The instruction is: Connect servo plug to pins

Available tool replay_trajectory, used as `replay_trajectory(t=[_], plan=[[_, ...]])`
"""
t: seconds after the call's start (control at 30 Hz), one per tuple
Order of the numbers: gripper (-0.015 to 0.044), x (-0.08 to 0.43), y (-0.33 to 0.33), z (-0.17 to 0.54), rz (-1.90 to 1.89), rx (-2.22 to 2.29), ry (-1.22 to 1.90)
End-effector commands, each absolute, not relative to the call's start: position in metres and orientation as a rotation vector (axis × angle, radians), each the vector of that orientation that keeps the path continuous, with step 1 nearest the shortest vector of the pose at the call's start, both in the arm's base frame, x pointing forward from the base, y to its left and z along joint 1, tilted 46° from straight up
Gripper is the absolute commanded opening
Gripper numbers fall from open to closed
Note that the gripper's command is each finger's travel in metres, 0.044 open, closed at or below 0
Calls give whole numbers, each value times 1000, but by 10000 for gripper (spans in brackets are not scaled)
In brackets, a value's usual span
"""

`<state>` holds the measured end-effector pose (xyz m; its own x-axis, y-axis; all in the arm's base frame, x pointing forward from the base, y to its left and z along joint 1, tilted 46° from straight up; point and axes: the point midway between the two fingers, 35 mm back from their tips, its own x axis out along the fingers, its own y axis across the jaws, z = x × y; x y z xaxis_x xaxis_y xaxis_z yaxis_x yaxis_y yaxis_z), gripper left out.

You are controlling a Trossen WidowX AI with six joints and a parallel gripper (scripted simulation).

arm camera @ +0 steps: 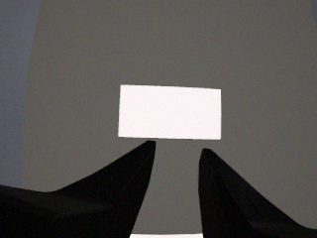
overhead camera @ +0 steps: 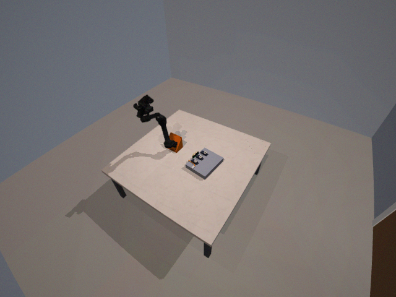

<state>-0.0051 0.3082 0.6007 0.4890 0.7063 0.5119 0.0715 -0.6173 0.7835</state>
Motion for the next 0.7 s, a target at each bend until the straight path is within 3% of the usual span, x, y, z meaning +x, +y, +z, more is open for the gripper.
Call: replay_trajectory(t=[0.0,0.67], plan=[[115,-8,292,609,1171,2109,687],[115,-15,198,644,1390,2599,1084]])
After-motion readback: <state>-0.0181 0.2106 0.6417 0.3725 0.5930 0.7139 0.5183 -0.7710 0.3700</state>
